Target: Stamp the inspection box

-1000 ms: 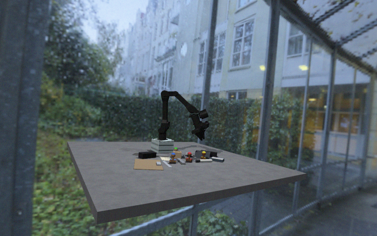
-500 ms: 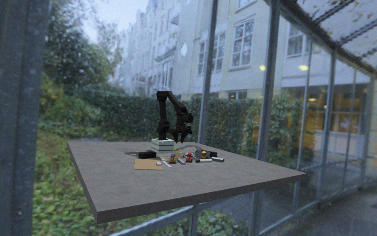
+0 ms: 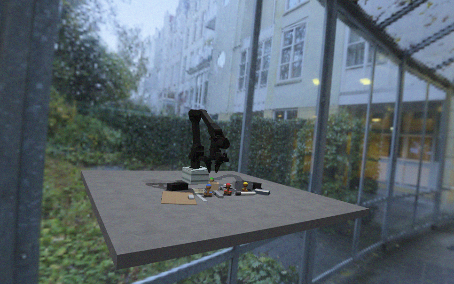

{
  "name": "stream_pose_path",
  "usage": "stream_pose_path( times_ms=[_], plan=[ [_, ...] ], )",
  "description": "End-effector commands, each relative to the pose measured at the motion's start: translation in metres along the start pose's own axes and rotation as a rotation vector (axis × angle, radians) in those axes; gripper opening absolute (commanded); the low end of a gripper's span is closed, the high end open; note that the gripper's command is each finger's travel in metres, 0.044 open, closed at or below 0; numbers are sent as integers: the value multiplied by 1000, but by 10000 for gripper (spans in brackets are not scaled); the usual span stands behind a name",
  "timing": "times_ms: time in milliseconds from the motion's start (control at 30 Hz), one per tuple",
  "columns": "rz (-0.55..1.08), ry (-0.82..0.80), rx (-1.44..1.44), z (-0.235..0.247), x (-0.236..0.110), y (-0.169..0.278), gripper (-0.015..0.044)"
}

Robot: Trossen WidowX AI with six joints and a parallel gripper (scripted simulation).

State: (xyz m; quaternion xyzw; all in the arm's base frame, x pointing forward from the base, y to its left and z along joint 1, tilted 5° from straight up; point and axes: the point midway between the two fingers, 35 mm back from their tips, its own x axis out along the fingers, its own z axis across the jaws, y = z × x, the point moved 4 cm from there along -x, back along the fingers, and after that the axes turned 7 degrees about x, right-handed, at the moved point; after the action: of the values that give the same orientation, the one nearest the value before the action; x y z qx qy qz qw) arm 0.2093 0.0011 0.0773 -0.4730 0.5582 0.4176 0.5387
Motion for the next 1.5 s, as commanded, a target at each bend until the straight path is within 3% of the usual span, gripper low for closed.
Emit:
stream_pose_path(
  times_ms=[0,1467],
  plan=[
    [11,6,-4,-1,9,2,221],
    [12,7,-4,-2,72,4,221]
  ],
)
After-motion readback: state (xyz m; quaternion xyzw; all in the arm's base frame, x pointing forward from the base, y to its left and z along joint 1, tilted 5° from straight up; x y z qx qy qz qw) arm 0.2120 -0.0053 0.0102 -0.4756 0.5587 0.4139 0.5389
